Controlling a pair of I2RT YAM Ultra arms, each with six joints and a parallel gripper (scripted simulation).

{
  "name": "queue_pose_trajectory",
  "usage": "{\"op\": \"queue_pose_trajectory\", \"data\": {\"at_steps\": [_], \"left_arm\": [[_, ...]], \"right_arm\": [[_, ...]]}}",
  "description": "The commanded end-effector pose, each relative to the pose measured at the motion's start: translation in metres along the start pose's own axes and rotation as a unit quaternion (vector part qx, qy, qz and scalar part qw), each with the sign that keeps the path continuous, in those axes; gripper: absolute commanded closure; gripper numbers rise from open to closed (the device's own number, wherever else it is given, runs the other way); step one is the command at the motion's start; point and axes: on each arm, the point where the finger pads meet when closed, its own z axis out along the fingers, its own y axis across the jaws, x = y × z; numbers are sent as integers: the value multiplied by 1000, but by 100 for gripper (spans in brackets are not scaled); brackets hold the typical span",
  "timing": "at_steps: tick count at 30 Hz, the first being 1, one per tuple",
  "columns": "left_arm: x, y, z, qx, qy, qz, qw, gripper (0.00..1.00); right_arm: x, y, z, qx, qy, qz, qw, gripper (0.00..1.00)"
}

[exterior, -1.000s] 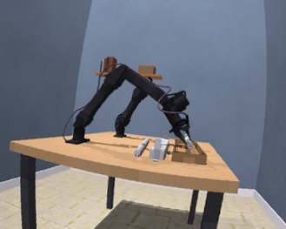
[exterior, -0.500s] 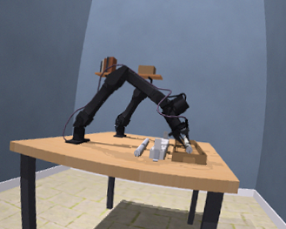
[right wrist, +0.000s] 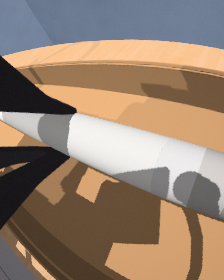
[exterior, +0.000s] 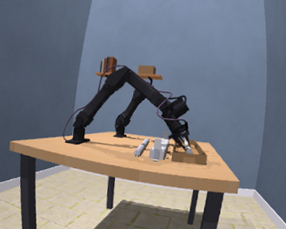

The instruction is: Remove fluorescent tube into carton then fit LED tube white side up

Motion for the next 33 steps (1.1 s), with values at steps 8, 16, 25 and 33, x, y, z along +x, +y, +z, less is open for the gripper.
{"op": "queue_pose_trajectory", "data": {"at_steps": [8,16,25,33], "left_arm": [[-1,2,9,-12,-5,-13,1000,89],[0,-6,17,-7,-3,-11,1000,89],[2,1,4,-15,-2,-14,1000,89],[1,-3,14,-11,0,-12,1000,68]], "right_arm": [[-3,2,5,-13,-7,-6,1000,89],[-1,-13,16,1,-7,-7,1000,89],[0,-3,10,-13,-7,-8,1000,89],[0,-1,10,-14,-7,-8,1000,89]]}}
